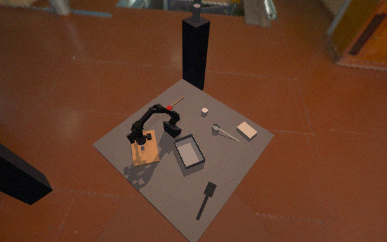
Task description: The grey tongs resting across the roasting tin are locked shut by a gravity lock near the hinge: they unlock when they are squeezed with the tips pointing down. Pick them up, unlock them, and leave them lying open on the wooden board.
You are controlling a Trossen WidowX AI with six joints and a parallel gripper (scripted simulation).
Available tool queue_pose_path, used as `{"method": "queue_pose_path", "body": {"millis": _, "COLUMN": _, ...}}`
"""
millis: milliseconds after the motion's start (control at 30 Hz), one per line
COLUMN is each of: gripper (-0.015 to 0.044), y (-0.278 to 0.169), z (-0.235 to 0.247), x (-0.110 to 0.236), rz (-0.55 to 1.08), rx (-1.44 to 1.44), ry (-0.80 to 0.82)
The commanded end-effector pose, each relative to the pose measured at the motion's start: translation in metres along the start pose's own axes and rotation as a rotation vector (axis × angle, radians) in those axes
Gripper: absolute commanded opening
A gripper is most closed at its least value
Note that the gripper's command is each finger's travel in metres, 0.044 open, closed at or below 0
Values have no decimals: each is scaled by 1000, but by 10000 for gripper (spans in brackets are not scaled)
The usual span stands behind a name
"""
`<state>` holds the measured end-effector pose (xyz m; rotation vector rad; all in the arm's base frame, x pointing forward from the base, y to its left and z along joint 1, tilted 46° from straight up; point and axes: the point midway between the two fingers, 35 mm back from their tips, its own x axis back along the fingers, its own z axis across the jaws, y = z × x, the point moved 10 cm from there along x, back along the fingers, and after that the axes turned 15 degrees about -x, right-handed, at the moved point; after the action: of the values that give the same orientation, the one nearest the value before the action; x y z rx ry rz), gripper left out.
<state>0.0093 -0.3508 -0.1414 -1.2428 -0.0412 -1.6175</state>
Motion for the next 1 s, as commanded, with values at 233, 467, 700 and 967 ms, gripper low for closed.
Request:
{"method": "queue_pose_path", "body": {"millis": 233, "gripper": -150, "y": -2, "z": 1, "x": -20, "rz": 7, "rx": 3, "ry": 0}}
{"method": "queue_pose_path", "body": {"millis": 467, "gripper": -150, "y": -2, "z": 2, "x": -31, "rz": 7, "rx": 3, "ry": 0}}
{"method": "queue_pose_path", "body": {"millis": 700, "gripper": -150, "y": -4, "z": 3, "x": -42, "rz": 7, "rx": 3, "ry": 0}}
{"method": "queue_pose_path", "body": {"millis": 967, "gripper": -150, "y": -5, "z": 4, "x": -51, "rz": 8, "rx": 3, "ry": 0}}
